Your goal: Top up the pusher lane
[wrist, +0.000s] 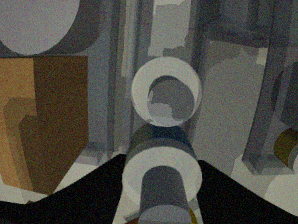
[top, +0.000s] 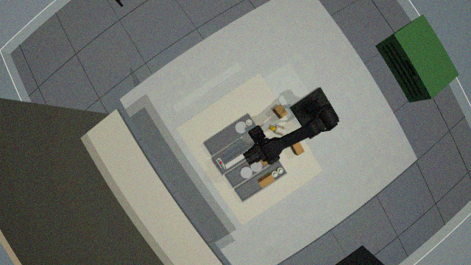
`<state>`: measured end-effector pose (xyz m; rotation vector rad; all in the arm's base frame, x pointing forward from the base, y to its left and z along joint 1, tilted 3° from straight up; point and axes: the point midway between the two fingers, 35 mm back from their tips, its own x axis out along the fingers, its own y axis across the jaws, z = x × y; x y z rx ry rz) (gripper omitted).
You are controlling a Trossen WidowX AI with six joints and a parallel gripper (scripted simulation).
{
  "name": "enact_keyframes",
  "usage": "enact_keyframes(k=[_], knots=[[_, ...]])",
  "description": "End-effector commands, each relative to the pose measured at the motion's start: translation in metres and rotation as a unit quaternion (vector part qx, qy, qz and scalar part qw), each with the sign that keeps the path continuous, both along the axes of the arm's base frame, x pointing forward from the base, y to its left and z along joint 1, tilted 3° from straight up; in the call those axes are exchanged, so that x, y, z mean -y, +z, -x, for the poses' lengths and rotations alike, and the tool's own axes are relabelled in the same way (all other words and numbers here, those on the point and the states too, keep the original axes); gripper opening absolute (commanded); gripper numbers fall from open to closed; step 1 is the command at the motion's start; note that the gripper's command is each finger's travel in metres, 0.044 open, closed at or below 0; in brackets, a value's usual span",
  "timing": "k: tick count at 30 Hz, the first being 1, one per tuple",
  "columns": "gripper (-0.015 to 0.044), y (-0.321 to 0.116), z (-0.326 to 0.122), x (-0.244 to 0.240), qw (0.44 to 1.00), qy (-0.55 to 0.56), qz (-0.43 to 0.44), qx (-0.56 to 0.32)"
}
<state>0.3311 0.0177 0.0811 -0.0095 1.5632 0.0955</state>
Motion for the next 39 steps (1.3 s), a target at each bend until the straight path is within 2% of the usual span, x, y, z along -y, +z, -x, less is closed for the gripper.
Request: enact_keyframes(k=[1,39], knots=[[0.0000,0.000,-0.005,-0.001,1.000,-0.002,-0.002,0.009],[0.0000,-0.011,-0.004,-0.001,1.000,-0.002,-0.002,0.009]])
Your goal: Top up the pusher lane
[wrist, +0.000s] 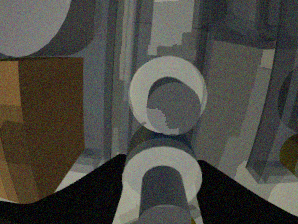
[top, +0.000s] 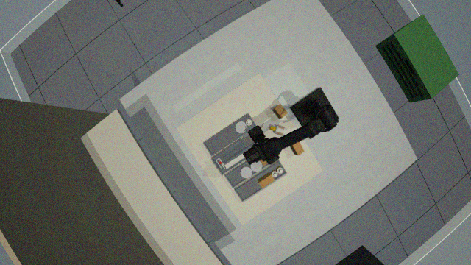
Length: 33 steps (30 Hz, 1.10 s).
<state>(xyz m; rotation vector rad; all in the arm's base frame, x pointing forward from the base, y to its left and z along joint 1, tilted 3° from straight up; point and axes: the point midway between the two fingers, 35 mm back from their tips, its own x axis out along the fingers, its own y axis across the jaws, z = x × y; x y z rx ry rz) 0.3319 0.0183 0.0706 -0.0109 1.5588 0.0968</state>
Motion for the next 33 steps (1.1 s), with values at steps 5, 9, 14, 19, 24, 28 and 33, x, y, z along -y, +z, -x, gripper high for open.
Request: enact_keyframes(k=[5,9,14,19,24,28,33], knots=[[0.0000,-0.0022,-0.0032,-0.0009,1.000,-0.003,-0.002,0.007],[0.0000,-0.0033,-0.0031,-0.0010,1.000,-0.003,-0.002,0.007],[0.0000,-0.0048,-0.0029,-0.0010,1.000,-0.003,-0.002,0.007],[0.0000,-0.0062,-0.0027,-0.0011,1.000,-0.003,-0.002,0.007],[0.0000,-0.0077,-0.0026,-0.0012,1.000,-0.003,-0.002,0.007],[0.0000,-0.0088,-0.0024,-0.0012,1.000,-0.003,-0.002,0.007],[0.0000,-0.0103,-0.0022,-0.0013,1.000,-0.003,-0.002,0.007]])
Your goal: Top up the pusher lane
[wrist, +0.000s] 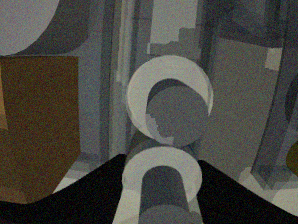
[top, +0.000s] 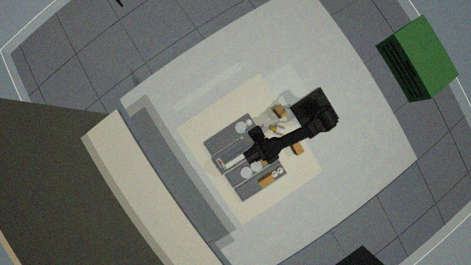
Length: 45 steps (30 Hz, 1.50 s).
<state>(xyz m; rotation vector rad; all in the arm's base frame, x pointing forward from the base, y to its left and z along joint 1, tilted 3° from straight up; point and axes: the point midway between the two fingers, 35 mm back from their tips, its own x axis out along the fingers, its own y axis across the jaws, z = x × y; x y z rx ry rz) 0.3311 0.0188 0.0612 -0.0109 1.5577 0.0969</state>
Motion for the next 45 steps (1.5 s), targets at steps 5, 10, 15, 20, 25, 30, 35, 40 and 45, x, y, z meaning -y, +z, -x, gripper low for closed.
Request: enact_keyframes(k=[5,10,15,20,25,30,35,40,45], knots=[[0.0000,-0.0023,-0.0028,-0.0009,1.000,-0.003,-0.002,0.006],[0.0000,-0.0037,-0.0026,-0.0010,1.000,-0.003,-0.002,0.006],[0.0000,-0.0052,-0.0023,-0.0010,1.000,-0.003,-0.002,0.006],[0.0000,-0.0065,-0.0020,-0.0011,1.000,-0.003,-0.002,0.006],[0.0000,-0.0068,-0.0011,-0.0010,1.000,-0.003,-0.002,0.006],[0.0000,-0.0068,-0.0002,-0.0010,1.000,-0.003,-0.002,0.006],[0.0000,-0.0069,0.0006,-0.0009,1.000,-0.003,-0.002,0.006],[0.0000,-0.0069,0.0014,-0.0009,1.000,-0.003,-0.002,0.006],[0.0000,-0.0069,0.0023,-0.0008,1.000,-0.003,-0.002,0.006]])
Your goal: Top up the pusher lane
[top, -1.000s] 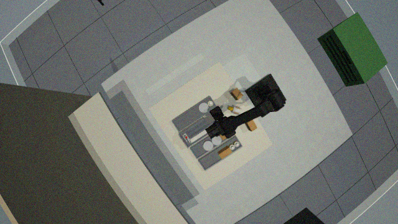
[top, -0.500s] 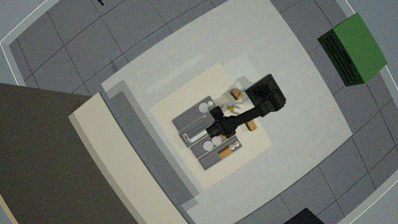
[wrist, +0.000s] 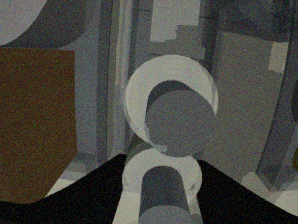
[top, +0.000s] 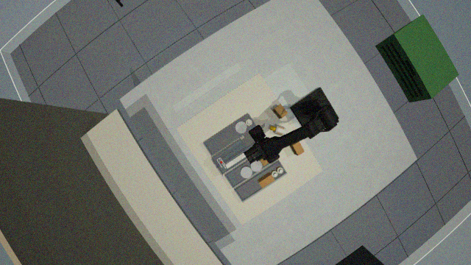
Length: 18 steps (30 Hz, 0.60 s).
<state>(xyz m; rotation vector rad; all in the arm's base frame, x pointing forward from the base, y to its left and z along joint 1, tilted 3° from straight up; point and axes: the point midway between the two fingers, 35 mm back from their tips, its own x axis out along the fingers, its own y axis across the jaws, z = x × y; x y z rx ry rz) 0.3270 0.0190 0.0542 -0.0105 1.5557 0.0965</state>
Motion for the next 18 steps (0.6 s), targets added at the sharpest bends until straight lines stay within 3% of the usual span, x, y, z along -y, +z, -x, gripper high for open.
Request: enact_keyframes(k=[1,18], knots=[[0.0000,0.0000,-0.0017,-0.0006,1.000,-0.002,-0.002,0.005],[0.0000,-0.0001,0.0011,-0.0004,1.000,-0.002,-0.002,0.005]])
